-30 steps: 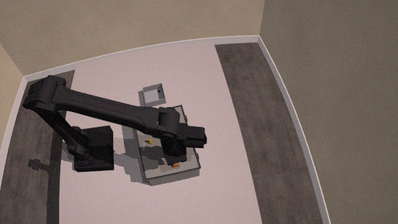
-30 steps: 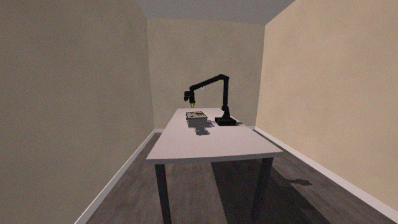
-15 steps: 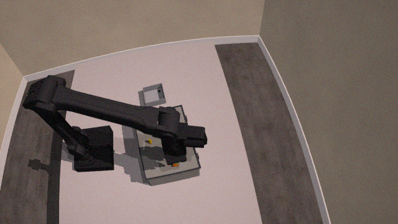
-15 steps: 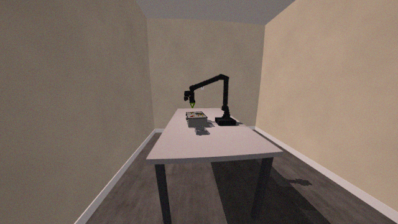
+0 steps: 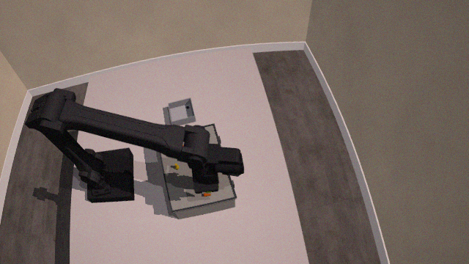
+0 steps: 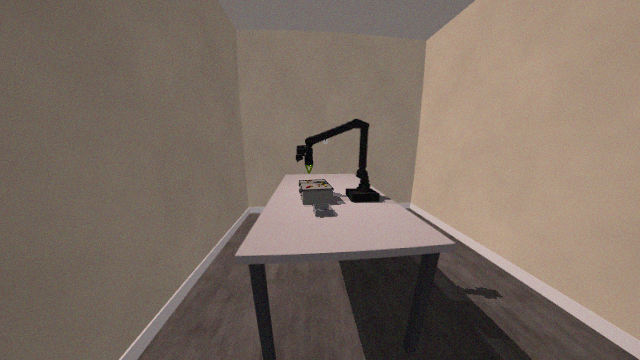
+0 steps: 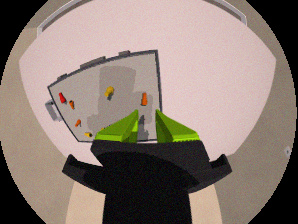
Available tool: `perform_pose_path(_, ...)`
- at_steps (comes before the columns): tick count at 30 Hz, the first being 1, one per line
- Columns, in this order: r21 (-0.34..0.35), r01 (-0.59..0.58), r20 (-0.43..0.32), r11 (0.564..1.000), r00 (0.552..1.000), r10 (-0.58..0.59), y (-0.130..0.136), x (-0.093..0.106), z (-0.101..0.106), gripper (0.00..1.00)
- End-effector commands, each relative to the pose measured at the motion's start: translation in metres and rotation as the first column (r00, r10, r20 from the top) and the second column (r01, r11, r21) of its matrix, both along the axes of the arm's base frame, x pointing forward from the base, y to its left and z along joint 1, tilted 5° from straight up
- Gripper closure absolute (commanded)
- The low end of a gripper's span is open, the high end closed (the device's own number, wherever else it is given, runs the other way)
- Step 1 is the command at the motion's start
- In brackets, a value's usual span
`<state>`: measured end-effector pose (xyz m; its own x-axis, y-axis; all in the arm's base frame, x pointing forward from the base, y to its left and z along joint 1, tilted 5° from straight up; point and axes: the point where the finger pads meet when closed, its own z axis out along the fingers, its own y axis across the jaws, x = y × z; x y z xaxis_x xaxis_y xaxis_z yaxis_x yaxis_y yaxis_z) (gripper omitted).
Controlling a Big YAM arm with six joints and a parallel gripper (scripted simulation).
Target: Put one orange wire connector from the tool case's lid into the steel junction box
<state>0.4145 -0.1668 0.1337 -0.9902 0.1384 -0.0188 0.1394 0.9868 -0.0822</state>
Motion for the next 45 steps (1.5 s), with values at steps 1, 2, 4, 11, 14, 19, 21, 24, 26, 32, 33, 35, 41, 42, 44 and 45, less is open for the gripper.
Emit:
perform_pose_path(1, -0.004, 0.008, 0.006, 1.000, 1.000, -0.008, 0.002, -0.002, -0.016, 0.75)
perform_pose_path(2, -0.003, 0.008, 0.002, 1.000, 1.000, -0.008, 0.001, -0.003, -0.026, 0.75)
perform_pose_path(4, -0.001, 0.007, -0.004, 1.000, 1.000, -0.007, -0.001, -0.004, -0.042, 0.75)
perform_pose_path(11, 0.003, 0.005, -0.013, 1.000, 1.000, -0.005, -0.003, -0.006, -0.049, 0.75)
perform_pose_path(14, 0.004, 0.005, -0.016, 1.000, 1.000, -0.005, -0.004, -0.007, -0.050, 0.75)
perform_pose_path(19, 0.004, 0.006, -0.017, 1.000, 1.000, -0.006, -0.004, -0.007, -0.050, 0.75)
perform_pose_path(21, 0.004, 0.006, -0.017, 1.000, 1.000, -0.006, -0.004, -0.008, -0.050, 0.75)
perform_pose_path(24, 0.004, 0.007, -0.018, 1.000, 1.000, -0.007, -0.004, -0.008, -0.050, 0.75)
perform_pose_path(26, 0.004, 0.007, -0.018, 1.000, 1.000, -0.007, -0.004, -0.008, -0.050, 0.75)
perform_pose_path(32, 0.004, 0.007, -0.018, 1.000, 1.000, -0.007, -0.004, -0.008, -0.050, 0.75)
perform_pose_path(33, 0.004, 0.007, -0.018, 1.000, 1.000, -0.007, -0.004, -0.008, -0.050, 0.75)
perform_pose_path(35, 0.004, 0.007, -0.018, 1.000, 1.000, -0.007, -0.004, -0.008, -0.050, 0.75)
perform_pose_path(41, 0.005, 0.007, -0.018, 1.000, 1.000, -0.007, -0.004, -0.008, -0.050, 0.75)
perform_pose_path(42, 0.005, 0.007, -0.018, 1.000, 1.000, -0.007, -0.004, -0.008, -0.050, 0.75)
perform_pose_path(44, 0.004, 0.007, -0.017, 1.000, 1.000, -0.007, -0.004, -0.008, -0.050, 0.75)
perform_pose_path(45, 0.004, 0.007, -0.016, 1.000, 1.000, -0.007, -0.004, -0.008, -0.049, 0.75)
